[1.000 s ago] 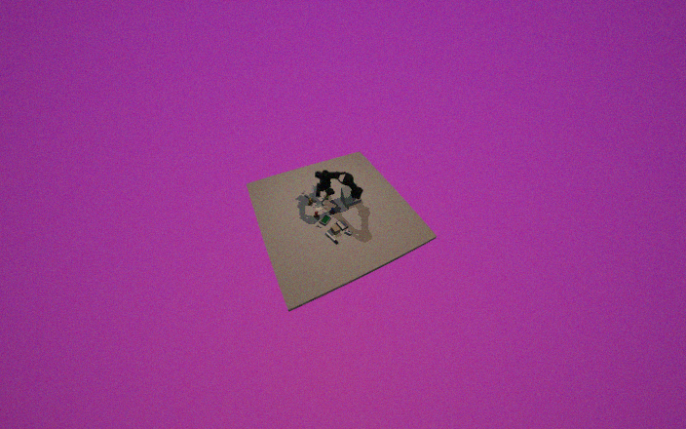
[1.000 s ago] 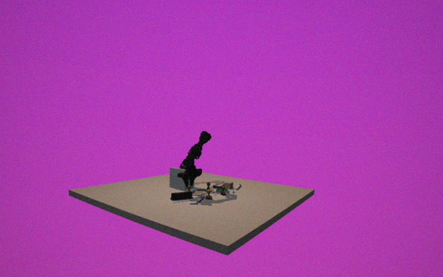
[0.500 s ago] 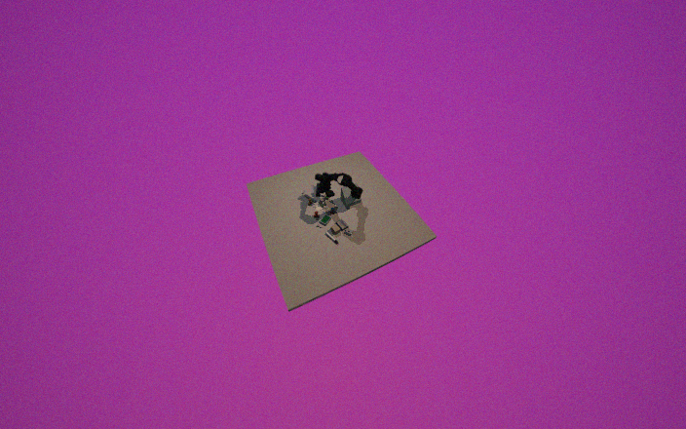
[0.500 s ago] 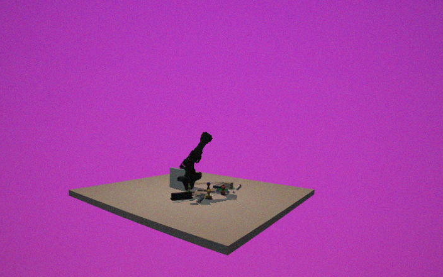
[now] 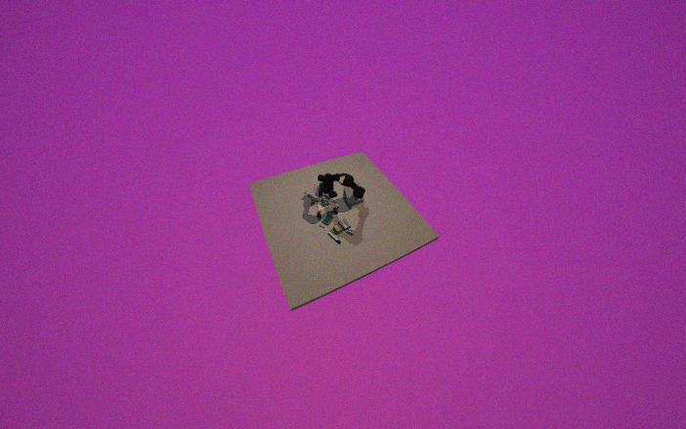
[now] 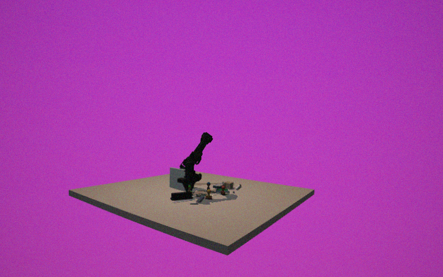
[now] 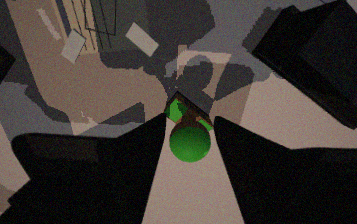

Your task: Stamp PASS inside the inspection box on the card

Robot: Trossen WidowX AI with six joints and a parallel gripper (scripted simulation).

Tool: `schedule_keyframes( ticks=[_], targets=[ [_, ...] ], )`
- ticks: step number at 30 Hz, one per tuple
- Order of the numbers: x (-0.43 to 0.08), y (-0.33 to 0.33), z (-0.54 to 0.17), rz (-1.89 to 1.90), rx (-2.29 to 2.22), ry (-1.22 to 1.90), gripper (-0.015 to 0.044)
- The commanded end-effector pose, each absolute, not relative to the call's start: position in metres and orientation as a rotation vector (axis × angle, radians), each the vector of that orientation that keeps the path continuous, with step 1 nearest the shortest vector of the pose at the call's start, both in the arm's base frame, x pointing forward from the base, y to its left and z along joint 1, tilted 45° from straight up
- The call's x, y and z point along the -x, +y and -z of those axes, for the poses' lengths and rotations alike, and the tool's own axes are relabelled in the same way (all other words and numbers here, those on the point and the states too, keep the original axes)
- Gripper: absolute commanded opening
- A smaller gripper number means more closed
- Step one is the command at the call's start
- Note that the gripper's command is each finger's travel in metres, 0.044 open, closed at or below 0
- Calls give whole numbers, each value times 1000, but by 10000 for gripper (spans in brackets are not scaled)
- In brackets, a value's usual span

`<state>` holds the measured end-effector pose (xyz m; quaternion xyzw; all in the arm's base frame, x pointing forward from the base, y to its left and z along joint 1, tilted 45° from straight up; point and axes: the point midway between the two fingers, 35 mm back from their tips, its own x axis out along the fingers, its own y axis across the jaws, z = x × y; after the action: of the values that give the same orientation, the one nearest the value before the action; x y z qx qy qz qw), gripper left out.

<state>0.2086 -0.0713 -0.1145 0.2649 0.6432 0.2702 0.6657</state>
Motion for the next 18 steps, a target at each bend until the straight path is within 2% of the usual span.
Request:
schedule_keyframes(
  ticks=[1,17,18],
  targets=[
    [-209,-72,115,-610,-597,1453,171],
    [-209,-72,115,-610,-597,1453,64],
    [-209,-72,115,-610,-597,1453,38]
  ],
)
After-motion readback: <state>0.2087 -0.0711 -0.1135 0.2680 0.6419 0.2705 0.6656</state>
